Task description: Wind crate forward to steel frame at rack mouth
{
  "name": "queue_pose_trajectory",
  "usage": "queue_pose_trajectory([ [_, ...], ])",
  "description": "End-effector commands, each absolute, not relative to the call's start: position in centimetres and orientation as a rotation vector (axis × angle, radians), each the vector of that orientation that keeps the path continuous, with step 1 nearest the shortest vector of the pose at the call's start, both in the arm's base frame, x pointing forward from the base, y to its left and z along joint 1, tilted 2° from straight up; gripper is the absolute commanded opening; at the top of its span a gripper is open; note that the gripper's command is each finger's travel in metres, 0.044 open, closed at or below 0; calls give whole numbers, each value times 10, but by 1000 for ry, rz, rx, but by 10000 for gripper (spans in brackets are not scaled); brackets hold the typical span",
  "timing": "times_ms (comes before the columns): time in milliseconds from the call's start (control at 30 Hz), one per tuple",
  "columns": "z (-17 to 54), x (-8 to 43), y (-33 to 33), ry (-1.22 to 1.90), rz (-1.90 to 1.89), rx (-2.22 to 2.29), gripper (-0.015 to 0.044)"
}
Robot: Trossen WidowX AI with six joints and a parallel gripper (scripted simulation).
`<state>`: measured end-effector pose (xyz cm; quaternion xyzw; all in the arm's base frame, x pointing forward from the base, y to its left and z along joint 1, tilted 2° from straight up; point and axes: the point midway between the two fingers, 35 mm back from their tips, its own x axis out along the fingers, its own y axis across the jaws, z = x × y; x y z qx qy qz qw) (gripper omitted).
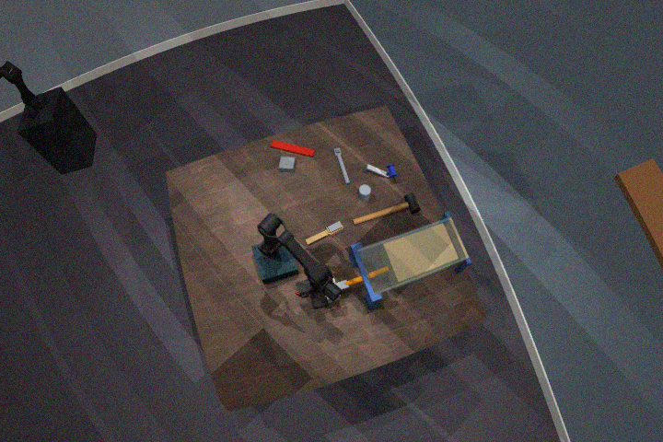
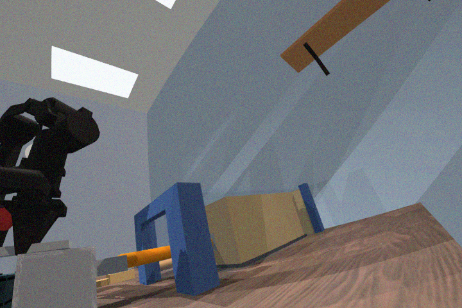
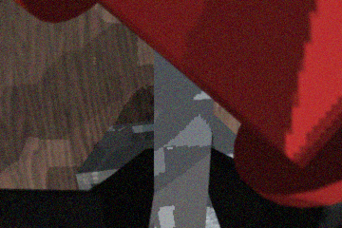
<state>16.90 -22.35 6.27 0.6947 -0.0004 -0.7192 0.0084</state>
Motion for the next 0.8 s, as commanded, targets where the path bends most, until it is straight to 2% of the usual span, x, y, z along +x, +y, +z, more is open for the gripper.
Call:
queue_pose_trajectory([
  [0,59,169,-224,-6,-2255,2168,0],
  [767,59,169,-221,-84,-2294,2208,0],
])
